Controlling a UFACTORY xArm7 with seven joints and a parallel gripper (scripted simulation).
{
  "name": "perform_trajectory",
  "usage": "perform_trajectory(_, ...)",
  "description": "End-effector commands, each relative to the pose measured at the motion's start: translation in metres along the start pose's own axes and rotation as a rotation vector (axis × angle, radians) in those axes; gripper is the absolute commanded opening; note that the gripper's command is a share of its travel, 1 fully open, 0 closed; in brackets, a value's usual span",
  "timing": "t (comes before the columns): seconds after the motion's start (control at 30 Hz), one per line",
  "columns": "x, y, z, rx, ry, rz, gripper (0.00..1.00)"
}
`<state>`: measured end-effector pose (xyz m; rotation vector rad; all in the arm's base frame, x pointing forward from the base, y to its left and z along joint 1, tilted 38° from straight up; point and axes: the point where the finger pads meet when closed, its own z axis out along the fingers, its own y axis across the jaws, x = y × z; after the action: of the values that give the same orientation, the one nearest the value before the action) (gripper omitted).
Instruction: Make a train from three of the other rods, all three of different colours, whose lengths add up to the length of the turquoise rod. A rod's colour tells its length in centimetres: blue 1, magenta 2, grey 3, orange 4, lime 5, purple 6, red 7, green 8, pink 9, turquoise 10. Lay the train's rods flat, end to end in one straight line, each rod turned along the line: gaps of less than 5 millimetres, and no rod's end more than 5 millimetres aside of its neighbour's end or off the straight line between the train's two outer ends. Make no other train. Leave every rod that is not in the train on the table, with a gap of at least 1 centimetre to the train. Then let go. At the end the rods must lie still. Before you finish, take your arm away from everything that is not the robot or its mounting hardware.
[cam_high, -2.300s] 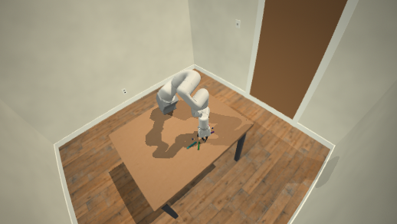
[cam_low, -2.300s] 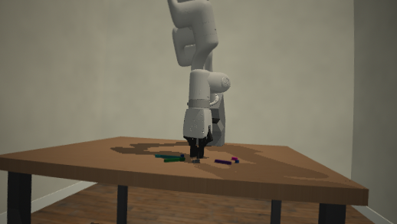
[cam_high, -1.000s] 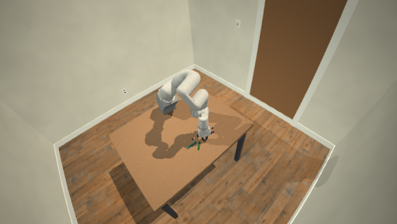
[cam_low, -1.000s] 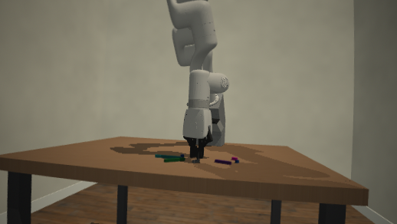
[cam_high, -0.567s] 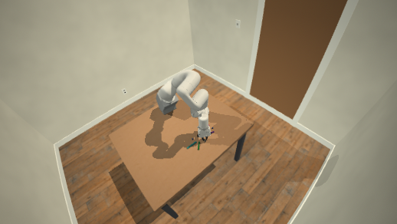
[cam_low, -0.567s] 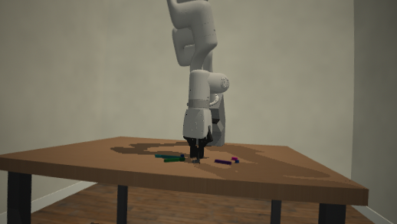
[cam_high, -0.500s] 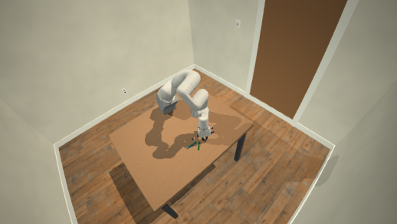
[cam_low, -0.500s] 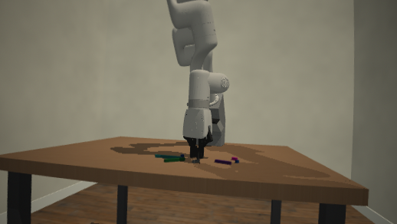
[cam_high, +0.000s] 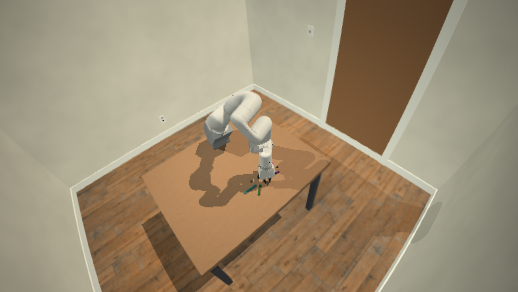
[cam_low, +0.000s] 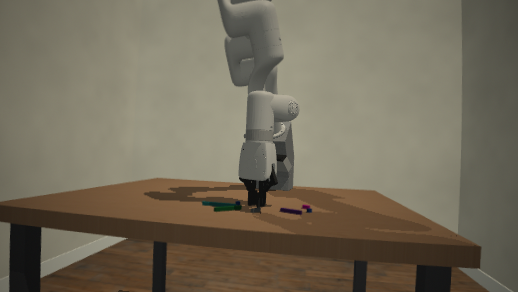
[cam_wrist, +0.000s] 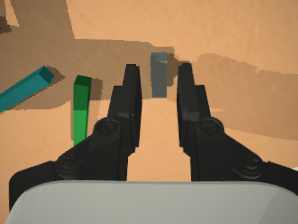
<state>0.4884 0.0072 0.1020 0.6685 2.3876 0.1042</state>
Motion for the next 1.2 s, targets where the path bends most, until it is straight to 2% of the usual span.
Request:
perform_trajectory(0.0,-0.0006,0.0007,-0.0005,-0.001,-0.002,0.0,0.24)
perform_trajectory(1.17,-0.0007,0.0007,0.0058,-0.001,-0.002,0.0,0.24)
